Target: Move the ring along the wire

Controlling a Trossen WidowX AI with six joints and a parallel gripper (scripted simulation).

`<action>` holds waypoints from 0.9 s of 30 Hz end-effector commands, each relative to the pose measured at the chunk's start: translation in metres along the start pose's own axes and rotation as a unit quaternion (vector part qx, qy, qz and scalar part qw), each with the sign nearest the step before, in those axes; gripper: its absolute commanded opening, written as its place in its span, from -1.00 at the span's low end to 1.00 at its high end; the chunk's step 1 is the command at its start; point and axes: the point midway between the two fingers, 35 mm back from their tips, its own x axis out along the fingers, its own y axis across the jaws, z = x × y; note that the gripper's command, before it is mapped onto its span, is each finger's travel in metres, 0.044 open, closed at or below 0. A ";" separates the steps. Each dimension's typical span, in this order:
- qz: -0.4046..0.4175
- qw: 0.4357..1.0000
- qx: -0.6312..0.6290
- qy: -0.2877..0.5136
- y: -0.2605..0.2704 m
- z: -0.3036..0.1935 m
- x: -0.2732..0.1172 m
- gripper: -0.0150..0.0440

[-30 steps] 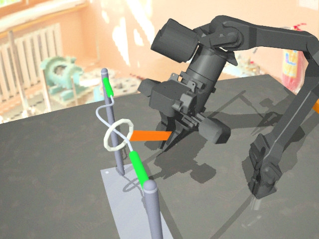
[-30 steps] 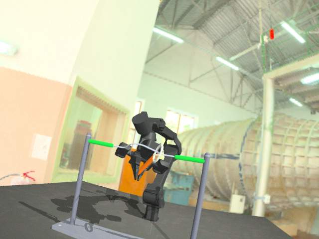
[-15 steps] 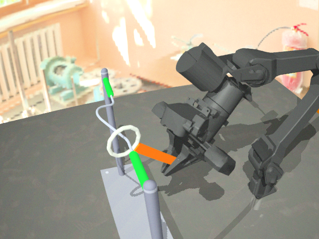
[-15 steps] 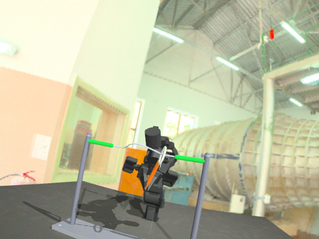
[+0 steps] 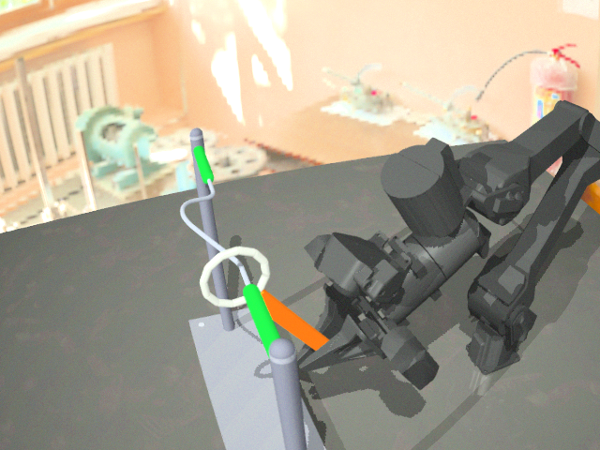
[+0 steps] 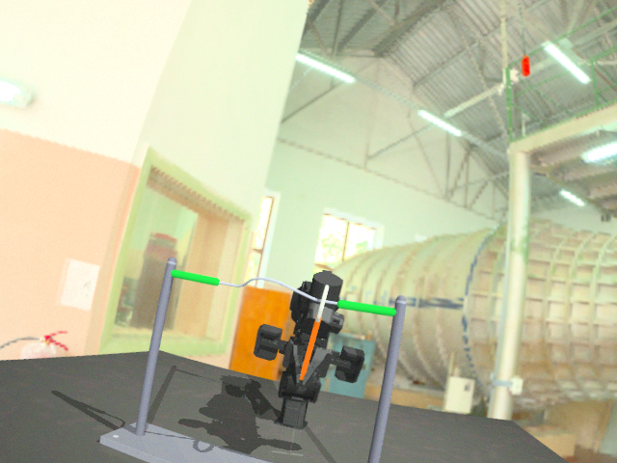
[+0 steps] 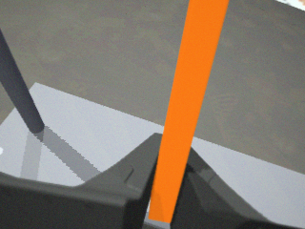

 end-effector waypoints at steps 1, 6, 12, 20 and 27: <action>-0.010 0.999 0.023 -0.019 0.009 0.001 0.003 -1.00; -0.021 0.998 0.049 -0.034 0.022 0.002 0.006 -1.00; -0.029 0.996 0.068 -0.043 0.036 0.003 0.006 -1.00; -0.030 0.996 0.072 -0.045 0.045 0.005 0.007 -1.00; -0.031 0.996 0.073 -0.046 0.053 0.006 0.007 -1.00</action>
